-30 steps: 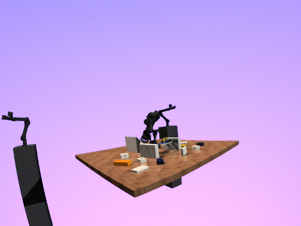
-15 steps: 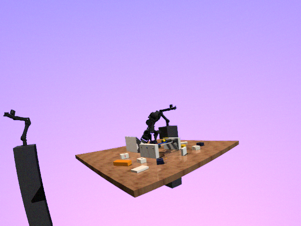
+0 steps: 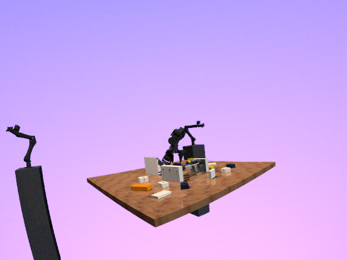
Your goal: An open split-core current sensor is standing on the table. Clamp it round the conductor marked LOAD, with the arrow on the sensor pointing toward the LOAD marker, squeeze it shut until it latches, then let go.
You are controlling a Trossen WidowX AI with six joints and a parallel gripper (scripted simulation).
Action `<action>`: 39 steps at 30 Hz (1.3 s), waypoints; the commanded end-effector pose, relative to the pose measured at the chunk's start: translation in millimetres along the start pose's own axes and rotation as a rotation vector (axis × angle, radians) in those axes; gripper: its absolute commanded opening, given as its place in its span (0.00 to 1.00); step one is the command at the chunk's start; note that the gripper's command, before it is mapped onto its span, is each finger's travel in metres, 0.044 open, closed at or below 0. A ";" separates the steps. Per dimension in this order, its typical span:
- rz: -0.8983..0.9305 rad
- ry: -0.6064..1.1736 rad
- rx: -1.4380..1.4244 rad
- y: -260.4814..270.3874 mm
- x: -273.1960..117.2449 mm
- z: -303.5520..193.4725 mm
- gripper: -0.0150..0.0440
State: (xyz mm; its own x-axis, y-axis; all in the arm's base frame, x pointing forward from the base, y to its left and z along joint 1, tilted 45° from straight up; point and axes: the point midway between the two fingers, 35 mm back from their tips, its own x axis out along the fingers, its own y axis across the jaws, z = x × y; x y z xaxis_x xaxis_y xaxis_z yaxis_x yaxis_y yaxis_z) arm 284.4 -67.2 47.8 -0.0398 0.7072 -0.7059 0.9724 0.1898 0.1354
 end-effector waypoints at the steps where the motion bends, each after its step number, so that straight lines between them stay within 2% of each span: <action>1: 0.001 0.001 -0.001 0.5 2.4 -0.4 1.00; 6: -0.011 0.000 0.003 0.8 45.5 -2.1 1.00; 34: 0.021 0.001 0.002 8.0 74.1 -2.2 1.00; 39: 0.071 0.001 0.004 6.7 74.3 -1.8 1.00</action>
State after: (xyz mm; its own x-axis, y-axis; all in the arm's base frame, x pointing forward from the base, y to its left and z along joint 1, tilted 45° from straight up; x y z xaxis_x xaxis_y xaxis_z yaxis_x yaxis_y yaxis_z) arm 287.1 -24.8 6.1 0.0239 0.7074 -0.7064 0.9784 0.1285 0.1618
